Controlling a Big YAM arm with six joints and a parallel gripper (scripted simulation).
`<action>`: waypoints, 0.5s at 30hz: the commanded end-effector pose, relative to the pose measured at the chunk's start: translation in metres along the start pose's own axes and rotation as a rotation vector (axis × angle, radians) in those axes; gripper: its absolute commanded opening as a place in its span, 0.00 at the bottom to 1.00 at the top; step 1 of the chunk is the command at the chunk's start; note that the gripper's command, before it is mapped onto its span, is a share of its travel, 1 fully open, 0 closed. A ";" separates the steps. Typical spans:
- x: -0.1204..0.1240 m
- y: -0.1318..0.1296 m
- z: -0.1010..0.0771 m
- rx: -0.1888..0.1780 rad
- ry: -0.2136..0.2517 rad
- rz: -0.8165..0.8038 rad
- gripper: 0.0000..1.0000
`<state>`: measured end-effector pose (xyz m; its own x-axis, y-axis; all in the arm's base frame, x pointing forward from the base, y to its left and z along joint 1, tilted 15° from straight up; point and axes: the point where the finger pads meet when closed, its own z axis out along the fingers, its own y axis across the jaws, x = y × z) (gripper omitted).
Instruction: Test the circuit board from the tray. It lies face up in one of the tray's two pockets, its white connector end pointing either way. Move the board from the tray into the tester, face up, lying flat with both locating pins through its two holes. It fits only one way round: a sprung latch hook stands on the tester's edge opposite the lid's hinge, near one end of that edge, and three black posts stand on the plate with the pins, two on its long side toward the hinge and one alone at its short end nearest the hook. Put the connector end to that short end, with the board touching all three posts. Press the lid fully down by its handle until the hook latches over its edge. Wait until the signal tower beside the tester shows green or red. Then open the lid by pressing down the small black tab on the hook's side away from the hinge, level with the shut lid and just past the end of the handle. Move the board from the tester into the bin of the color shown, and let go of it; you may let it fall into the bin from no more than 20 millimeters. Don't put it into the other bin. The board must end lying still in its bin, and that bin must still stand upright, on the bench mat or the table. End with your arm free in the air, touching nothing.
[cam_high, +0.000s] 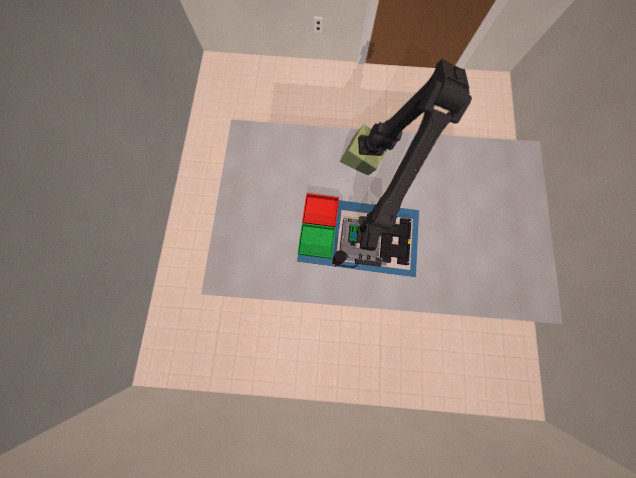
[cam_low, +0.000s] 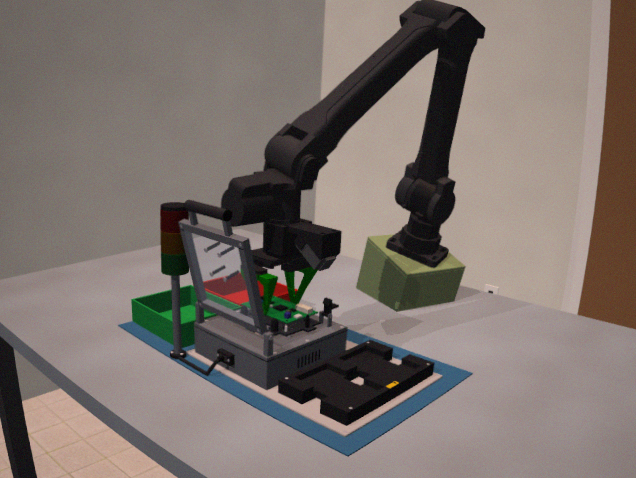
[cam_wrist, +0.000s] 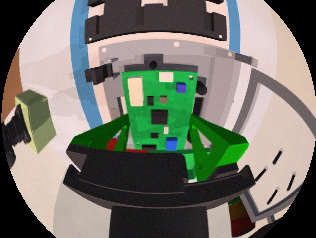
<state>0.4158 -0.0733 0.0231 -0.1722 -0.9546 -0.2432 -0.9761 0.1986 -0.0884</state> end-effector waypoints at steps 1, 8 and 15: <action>0.000 -0.005 -0.005 0.027 0.002 0.003 0.72; 0.000 -0.006 -0.004 0.026 0.001 0.003 0.72; 0.000 -0.006 -0.003 0.025 0.001 0.004 0.72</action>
<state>0.4157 -0.0733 0.0231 -0.1722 -0.9546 -0.2432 -0.9761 0.1986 -0.0884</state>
